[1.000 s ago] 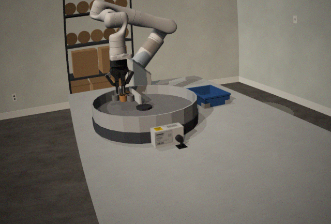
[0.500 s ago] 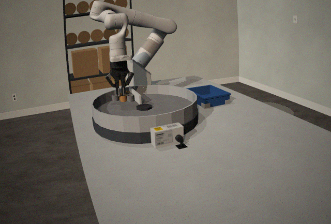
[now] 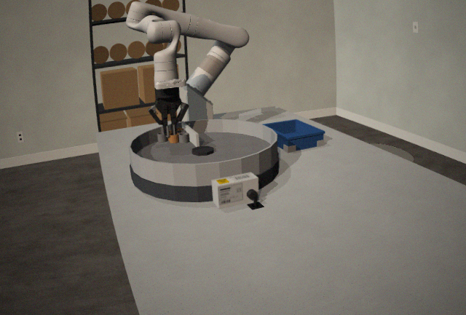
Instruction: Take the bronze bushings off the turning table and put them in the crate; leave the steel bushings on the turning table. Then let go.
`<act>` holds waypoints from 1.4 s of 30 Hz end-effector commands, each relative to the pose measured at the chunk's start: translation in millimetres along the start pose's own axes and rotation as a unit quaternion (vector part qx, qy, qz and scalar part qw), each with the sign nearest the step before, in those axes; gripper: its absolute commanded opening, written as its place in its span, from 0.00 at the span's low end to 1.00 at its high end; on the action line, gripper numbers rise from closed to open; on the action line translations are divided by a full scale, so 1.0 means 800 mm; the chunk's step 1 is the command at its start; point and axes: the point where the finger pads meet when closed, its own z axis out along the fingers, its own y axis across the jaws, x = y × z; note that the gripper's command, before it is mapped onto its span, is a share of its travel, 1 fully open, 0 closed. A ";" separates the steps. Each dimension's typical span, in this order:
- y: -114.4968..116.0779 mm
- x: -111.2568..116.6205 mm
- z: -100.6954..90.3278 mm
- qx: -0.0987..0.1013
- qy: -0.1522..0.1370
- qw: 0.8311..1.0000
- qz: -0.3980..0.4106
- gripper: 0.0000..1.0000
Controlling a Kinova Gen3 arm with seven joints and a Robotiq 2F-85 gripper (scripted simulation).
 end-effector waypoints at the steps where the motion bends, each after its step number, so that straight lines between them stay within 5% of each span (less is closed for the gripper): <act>1: 0.000 0.000 -0.001 -0.001 0.001 1.000 0.000 0.14; 22: 0.000 0.000 0.007 -0.001 0.001 1.000 0.000 0.14; 23: 0.000 0.000 0.007 -0.001 0.001 1.000 0.000 0.00; 42: 0.002 0.001 0.006 -0.002 0.001 1.000 0.001 0.00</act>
